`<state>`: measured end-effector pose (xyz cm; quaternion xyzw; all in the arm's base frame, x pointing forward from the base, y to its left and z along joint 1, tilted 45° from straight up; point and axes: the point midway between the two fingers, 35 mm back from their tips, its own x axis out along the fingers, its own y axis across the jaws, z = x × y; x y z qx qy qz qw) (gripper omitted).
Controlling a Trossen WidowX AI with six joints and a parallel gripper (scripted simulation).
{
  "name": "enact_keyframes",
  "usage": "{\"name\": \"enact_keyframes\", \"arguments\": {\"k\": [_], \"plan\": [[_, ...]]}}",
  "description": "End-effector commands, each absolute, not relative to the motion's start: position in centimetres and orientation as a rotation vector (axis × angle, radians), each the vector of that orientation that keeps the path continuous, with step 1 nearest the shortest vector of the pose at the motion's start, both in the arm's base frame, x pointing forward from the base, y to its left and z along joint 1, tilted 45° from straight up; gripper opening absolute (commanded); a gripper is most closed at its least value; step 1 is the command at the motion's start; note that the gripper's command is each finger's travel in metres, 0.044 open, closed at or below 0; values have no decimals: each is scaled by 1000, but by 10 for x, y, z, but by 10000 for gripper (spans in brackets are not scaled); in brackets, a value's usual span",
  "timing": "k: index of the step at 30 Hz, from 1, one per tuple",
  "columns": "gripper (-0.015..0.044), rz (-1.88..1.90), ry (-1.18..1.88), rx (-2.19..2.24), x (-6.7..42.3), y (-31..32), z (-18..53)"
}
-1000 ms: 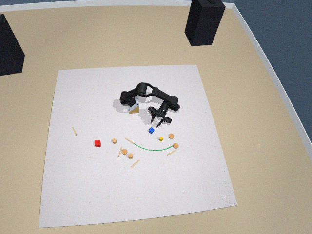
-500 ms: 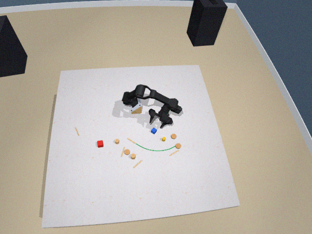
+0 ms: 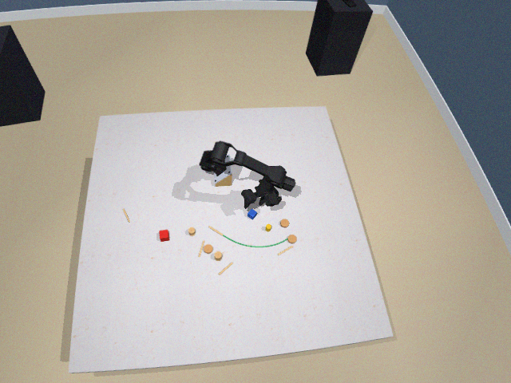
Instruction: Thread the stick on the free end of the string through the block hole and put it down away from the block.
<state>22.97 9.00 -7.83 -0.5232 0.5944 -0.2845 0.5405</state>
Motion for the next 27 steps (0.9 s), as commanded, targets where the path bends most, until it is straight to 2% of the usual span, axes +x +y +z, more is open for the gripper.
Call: {"name": "enact_keyframes", "arguments": {"k": [1, 12, 22, 27], "plan": [[440, -34, 1810, -1518, 238, 83, -72], [440, 556, 1888, -1709, 246, 80, -68], [440, 1130, 1787, -1889, 253, 78, -64], [440, 1178, 1772, -1905, 254, 78, -64]]}}
